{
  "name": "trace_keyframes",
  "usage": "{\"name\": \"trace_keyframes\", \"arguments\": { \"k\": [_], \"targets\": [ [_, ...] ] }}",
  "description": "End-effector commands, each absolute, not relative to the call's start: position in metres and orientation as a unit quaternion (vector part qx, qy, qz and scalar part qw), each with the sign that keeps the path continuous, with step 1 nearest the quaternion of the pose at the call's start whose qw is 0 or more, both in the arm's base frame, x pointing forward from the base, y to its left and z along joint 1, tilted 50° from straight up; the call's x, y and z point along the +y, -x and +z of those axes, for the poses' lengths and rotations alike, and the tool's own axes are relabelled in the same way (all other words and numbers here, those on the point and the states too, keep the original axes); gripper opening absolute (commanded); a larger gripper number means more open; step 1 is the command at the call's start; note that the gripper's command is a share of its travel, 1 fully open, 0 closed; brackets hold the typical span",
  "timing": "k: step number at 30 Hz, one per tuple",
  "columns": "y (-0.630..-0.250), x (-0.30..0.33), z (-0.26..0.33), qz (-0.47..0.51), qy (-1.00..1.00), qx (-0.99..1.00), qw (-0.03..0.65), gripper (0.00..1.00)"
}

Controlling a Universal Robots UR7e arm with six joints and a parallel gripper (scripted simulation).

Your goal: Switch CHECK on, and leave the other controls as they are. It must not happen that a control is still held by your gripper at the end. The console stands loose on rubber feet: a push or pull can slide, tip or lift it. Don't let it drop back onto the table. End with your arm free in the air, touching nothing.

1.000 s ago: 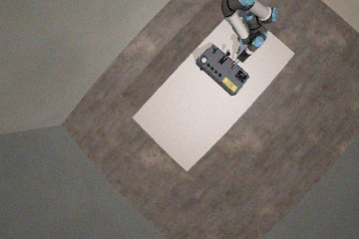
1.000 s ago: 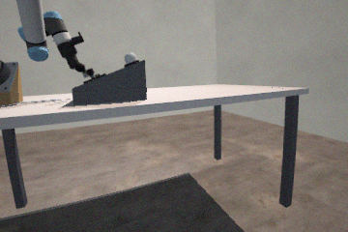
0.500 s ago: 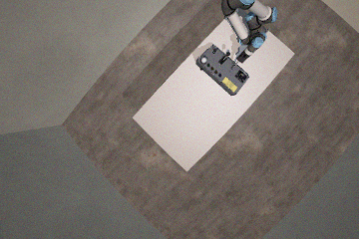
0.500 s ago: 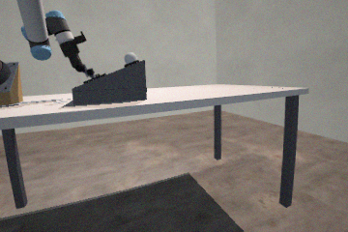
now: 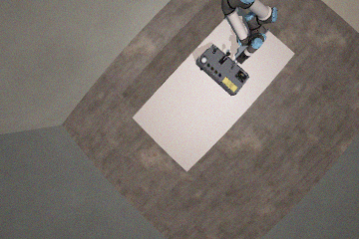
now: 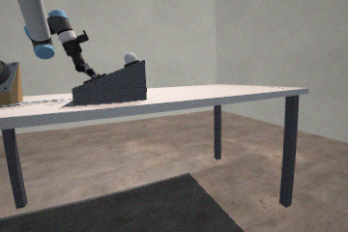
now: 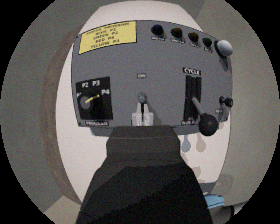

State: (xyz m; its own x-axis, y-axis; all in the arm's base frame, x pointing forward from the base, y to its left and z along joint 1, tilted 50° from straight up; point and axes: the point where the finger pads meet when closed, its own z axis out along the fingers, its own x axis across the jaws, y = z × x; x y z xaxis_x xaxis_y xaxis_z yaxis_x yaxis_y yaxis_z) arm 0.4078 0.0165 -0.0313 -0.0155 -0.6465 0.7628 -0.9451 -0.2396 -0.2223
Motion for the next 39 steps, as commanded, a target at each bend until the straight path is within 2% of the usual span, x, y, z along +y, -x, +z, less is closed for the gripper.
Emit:
{"name": "trace_keyframes", "arguments": {
  "k": [1,39],
  "targets": [
    [-0.4104,0.0174,-0.0305,0.403,-0.677,-0.588,0.185,0.00],
    [-0.4054,0.0161,-0.0316,0.403,-0.677,-0.588,0.185,0.00]
  ]
}}
